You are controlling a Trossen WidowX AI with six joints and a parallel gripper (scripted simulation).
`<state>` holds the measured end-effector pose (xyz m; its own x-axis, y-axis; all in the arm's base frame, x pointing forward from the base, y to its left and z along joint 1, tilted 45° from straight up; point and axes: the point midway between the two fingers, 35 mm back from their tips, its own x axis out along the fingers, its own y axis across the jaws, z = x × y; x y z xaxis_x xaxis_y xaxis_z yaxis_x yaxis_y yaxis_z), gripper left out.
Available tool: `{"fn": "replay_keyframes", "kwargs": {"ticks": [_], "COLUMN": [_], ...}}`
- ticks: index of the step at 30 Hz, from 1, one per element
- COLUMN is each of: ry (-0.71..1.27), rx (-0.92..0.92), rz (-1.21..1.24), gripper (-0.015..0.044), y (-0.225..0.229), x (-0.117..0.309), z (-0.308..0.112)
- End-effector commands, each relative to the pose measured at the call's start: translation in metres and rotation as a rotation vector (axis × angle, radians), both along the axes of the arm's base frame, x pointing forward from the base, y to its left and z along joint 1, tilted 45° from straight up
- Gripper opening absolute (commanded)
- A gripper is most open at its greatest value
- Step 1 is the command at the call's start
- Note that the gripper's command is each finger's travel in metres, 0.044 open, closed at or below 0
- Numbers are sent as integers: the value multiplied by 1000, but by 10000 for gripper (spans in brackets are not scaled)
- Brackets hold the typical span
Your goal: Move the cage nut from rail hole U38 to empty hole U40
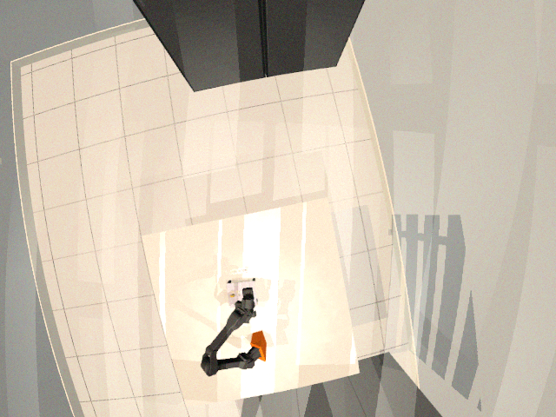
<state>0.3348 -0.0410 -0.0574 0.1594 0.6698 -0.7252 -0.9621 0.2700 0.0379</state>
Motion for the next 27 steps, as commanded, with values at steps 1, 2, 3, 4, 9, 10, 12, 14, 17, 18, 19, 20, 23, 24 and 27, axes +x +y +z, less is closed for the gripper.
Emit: {"fn": "replay_keyframes", "kwargs": {"ticks": [1,2,3,4,9,10,12,14,17,18,19,20,23,24,27], "ry": [-3,-4,-4,-4,-4,-4,-3,-2,2,3,4,5,9,10,14], "rx": [-4,-4,-4,-4,-4,-4,-4,-3,-2,-2,-2,-1,0,0,1], "rz": [-6,-7,-8,-8,-8,-8,-7,-5,-1,0,1,2,6,7,11], "gripper": [28,28,28,28,28,28,28,28,28,28,28,28,28,28,28], "y": [0,0,0,0,0,0,0,0,0,0,0,0,0,0,0], "x": [-1,-1,-1,-1,-1,-1,-1,0,0,0,0,0,0,0,1], "z": [0,0,0,0,0,0,0,0,-1,-1,-1,-1,-1,-1,-1]}}
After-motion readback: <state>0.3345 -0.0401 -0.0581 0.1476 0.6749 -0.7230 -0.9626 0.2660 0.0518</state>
